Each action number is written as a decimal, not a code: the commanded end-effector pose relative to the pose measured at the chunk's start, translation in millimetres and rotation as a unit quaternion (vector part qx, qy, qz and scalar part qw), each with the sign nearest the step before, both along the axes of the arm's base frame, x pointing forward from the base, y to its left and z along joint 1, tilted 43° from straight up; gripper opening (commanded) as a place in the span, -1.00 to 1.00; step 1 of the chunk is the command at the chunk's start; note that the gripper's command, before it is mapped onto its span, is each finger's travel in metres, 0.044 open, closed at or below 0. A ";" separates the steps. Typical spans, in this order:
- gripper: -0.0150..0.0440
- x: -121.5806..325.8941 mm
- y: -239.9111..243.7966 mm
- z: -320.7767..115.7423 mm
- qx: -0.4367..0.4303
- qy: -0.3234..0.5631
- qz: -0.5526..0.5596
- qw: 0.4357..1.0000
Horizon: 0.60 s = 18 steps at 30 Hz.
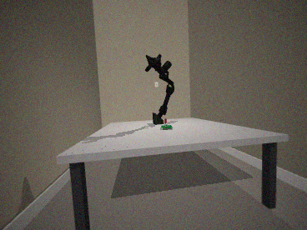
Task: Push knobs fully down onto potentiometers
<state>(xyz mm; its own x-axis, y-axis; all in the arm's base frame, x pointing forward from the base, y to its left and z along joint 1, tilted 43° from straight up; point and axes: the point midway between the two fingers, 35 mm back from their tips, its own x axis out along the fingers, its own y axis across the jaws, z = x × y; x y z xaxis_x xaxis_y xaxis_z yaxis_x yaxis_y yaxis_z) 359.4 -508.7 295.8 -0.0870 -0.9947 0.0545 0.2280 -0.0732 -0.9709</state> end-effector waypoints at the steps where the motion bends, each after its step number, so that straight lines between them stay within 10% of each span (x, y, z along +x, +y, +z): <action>1: -0.49 13.6 5.2 -17.8 0.033 0.010 0.044 0.998; 18: -0.49 50.5 46.7 -99.4 0.196 0.028 0.184 0.963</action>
<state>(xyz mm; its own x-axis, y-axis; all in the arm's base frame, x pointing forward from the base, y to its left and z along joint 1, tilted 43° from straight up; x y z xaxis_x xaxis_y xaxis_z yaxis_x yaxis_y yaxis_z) 405.0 -473.6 213.4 0.2222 -0.9384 -0.2645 0.1347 0.2983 -0.9449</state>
